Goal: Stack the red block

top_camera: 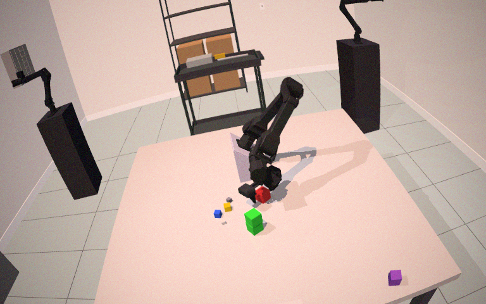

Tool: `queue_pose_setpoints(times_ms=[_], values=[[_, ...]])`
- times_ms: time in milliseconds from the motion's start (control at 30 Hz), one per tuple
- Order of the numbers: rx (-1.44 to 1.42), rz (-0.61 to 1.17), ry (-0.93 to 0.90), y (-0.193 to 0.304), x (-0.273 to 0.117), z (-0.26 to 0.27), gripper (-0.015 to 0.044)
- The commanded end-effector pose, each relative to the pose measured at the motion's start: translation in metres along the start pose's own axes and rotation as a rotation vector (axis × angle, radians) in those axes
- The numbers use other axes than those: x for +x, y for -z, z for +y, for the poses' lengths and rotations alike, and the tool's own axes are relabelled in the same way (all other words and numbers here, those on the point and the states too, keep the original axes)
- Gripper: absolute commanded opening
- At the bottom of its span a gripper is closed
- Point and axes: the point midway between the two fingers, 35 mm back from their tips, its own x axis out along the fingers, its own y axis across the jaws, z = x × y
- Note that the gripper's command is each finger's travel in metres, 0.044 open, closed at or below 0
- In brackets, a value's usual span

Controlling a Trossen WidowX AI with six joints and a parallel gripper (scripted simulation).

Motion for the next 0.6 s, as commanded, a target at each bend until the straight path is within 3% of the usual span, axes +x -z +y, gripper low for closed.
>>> queue_pose_setpoints(times_ms=[0,433,567], values=[[0.005,0.000,-0.006,0.0012,0.0042,0.0016,0.0440],[0.005,0.000,-0.006,0.0012,0.0038,0.0016,0.0440],[0.005,0.000,-0.006,0.0012,0.0038,0.0016,0.0335]])
